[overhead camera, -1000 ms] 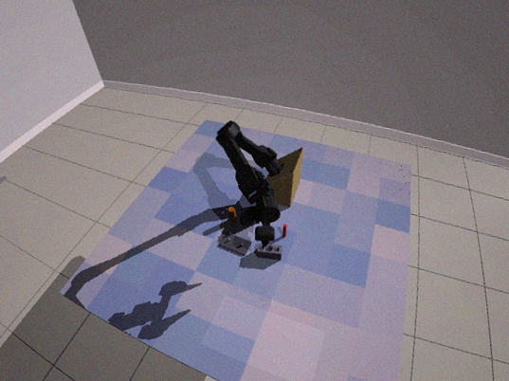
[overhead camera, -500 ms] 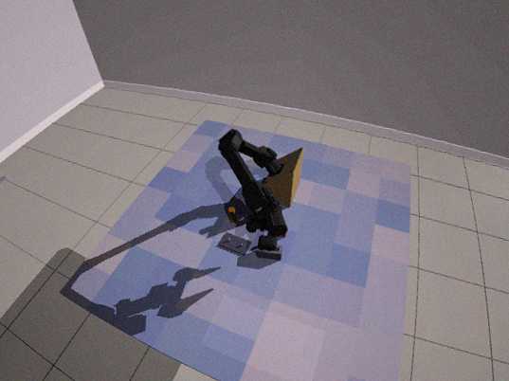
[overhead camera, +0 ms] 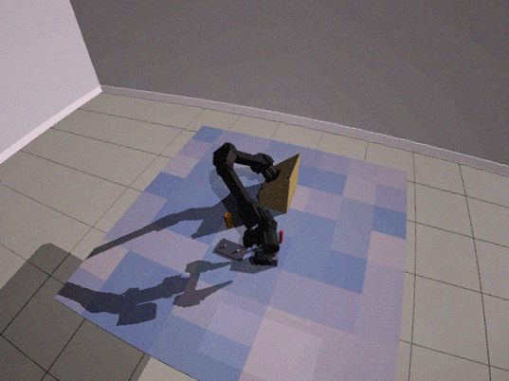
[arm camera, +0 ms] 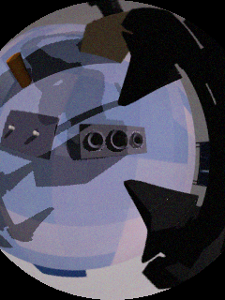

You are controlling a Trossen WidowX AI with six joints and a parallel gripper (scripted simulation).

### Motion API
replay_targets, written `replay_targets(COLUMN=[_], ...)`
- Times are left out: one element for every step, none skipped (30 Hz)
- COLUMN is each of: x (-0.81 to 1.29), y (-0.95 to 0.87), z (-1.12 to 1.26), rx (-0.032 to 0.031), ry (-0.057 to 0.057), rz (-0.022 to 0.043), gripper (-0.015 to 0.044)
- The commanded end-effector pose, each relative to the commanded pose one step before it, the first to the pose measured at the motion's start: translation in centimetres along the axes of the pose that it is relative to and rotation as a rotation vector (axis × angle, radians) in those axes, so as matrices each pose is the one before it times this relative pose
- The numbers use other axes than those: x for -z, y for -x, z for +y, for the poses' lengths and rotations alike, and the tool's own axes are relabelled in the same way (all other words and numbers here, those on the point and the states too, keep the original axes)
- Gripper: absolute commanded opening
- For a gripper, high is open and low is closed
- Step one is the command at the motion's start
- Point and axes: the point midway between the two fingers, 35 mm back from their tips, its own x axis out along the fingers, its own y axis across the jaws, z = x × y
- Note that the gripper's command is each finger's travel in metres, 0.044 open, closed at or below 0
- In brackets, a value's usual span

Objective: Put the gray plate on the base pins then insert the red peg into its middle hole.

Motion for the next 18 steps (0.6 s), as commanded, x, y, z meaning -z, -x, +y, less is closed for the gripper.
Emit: replay_targets(x=[0.002,0.001,0.001,0.0,0.0,0.0,0.0,-0.001,-0.001,-0.001,-0.001,-0.001,-0.002,-0.002,-0.002,-0.002,-0.002,-0.003], y=[-0.87,-0.166,-0.165,-0.165,-0.165,-0.165,-0.165,-0.165,-0.164,-0.164,-0.164,-0.164,-0.164,-0.163,-0.163,-0.163,-0.163,-0.163], z=[-0.218,0.007,0.006,0.005,0.004,0.003,0.003,0.002,0.001,0.0,-0.001,-0.002,-0.002,-0.003,-0.004,-0.005,-0.006,-0.006], rx=[0.00591,-0.00002,-0.00002,-0.00002,-0.00001,-0.00001,-0.00001,0.0,0.0,0.0,0.00001,0.00001,0.00001,0.00002,0.00002,0.00002,0.00003,0.00003], ry=[0.0089,0.0,0.0,0.0,0.0,0.0,0.0,0.0,0.0,0.0,0.0,0.0,0.0,0.0,0.0,0.0,0.0,0.0], rz=[-0.00748,-0.00001,-0.00002,-0.00002,-0.00003,-0.00004,-0.00004,-0.00005,-0.00006,-0.00006,-0.00007,-0.00008,-0.00009,-0.00009,-0.0001,-0.00011,-0.00011,-0.00012], gripper=[0.044,0.044,0.044,0.044,0.044,0.044,0.044,0.044,0.044,0.044,0.044,0.044,0.044,0.044,0.044,0.044,0.044,0.044])
